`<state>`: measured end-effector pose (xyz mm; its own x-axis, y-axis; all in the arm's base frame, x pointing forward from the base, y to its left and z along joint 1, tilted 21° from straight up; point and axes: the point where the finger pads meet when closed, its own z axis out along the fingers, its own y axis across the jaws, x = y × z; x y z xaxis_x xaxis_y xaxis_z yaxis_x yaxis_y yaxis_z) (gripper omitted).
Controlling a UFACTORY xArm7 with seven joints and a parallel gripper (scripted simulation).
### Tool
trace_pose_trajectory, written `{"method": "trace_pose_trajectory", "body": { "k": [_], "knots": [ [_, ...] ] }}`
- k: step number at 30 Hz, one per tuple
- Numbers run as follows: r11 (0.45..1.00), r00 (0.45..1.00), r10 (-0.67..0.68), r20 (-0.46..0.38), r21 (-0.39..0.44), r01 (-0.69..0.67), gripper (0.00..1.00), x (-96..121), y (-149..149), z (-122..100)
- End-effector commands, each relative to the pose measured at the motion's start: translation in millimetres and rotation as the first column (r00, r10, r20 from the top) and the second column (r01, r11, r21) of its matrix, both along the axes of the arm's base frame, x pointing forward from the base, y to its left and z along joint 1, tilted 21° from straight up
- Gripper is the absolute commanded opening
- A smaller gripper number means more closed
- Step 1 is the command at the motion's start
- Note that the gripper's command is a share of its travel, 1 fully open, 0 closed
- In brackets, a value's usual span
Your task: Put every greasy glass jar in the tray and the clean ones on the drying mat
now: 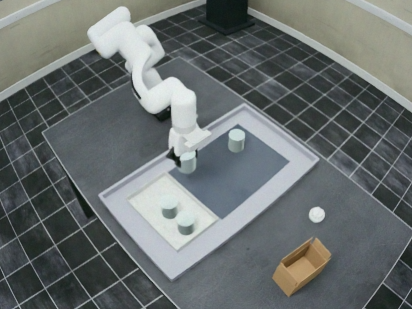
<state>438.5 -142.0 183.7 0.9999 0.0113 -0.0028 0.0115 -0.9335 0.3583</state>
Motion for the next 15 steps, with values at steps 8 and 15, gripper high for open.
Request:
{"method": "trace_pose_trajectory", "body": {
  "k": [8, 15],
  "knots": [
    [1.0, 1.0, 0.003, 0.005, 0.0, -0.003, 0.0, -10.6, -28.3, 13.2],
    [1.0, 1.0, 0.003, 0.005, 0.0, -0.003, 0.0, -19.2, -48.5, 20.8]
  ]
}}
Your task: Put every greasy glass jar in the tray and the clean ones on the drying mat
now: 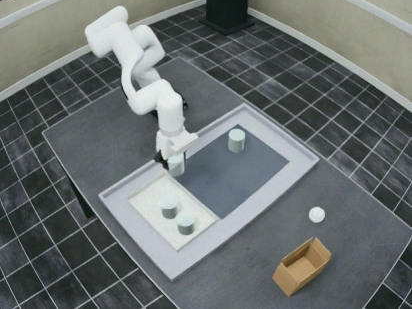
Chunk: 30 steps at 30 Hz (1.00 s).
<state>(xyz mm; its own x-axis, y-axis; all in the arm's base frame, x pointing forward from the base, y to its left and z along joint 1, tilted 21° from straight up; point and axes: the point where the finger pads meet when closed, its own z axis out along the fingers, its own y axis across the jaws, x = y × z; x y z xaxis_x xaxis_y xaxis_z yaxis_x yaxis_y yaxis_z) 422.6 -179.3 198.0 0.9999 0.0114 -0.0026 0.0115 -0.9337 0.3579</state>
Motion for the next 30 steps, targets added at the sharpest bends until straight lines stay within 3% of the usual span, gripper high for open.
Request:
{"method": "trace_pose_trajectory", "body": {
  "k": [1, 30],
  "knots": [
    [1.0, 1.0, 0.003, 0.005, 0.0, -0.003, 0.0, -4.5, -14.1, 7.6],
    [1.0, 1.0, 0.003, 0.005, 0.0, -0.003, 0.0, -31.4, -77.4, 31.7]
  ]
}}
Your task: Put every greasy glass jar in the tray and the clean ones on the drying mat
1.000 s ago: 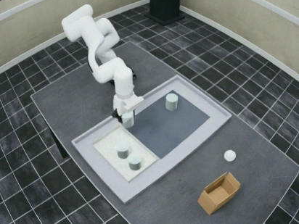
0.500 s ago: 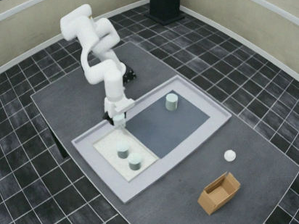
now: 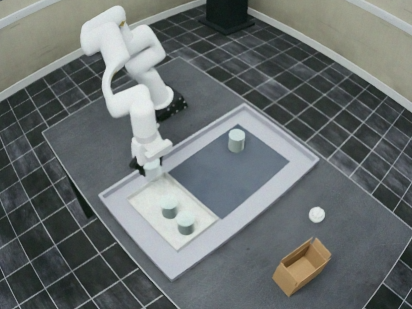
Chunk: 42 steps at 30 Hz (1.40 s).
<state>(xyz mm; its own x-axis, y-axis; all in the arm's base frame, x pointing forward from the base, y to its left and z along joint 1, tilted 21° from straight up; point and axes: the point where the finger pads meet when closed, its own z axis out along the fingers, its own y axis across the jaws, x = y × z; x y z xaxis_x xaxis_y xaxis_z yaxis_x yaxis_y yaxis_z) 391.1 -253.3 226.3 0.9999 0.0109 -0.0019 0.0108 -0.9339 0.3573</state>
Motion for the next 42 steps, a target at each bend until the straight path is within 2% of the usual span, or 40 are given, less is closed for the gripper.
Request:
{"method": "trace_pose_trajectory", "body": {
  "k": [1, 9, 42],
  "knots": [
    [1.0, 1.0, 0.003, 0.004, -0.001, -0.003, 0.0, 0.2, -3.4, 3.4],
    [1.0, 1.0, 0.003, 0.004, -0.001, -0.003, 0.0, 0.2, -6.2, -3.9],
    [1.0, 1.0, 0.003, 0.004, -0.001, -0.003, 0.0, 0.8, -34.2, -76.9]
  ]
}}
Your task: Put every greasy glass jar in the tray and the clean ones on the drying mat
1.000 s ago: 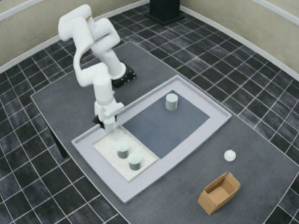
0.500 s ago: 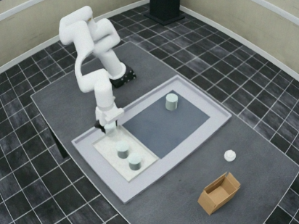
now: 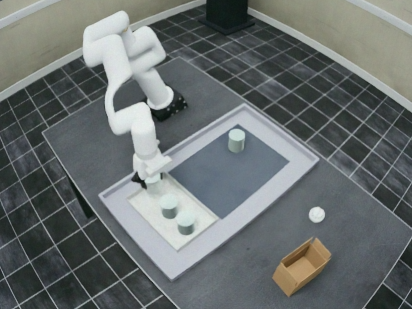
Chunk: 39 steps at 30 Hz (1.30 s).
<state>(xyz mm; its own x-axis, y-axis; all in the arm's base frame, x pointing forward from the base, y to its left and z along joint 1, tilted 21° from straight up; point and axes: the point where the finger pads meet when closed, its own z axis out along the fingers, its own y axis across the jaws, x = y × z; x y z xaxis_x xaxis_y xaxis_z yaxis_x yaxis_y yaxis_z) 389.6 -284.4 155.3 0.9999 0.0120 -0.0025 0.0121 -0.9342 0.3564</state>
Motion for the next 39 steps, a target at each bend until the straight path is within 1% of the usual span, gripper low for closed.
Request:
{"method": "trace_pose_trajectory", "body": {
  "k": [1, 8, 19, 39],
  "knots": [
    [1.0, 1.0, 0.002, 0.005, -0.002, -0.002, 0.0, 2.3, -3.1, -5.9],
    [1.0, 1.0, 0.002, 0.005, -0.002, -0.002, 0.0, 2.4, -9.7, -22.9],
    [1.0, 1.0, 0.002, 0.005, -0.002, -0.002, 0.0, 2.4, -9.7, -22.9],
    [1.0, 1.0, 0.002, 0.005, -0.002, -0.002, 0.0, 2.6, -18.1, -45.0]
  ]
}}
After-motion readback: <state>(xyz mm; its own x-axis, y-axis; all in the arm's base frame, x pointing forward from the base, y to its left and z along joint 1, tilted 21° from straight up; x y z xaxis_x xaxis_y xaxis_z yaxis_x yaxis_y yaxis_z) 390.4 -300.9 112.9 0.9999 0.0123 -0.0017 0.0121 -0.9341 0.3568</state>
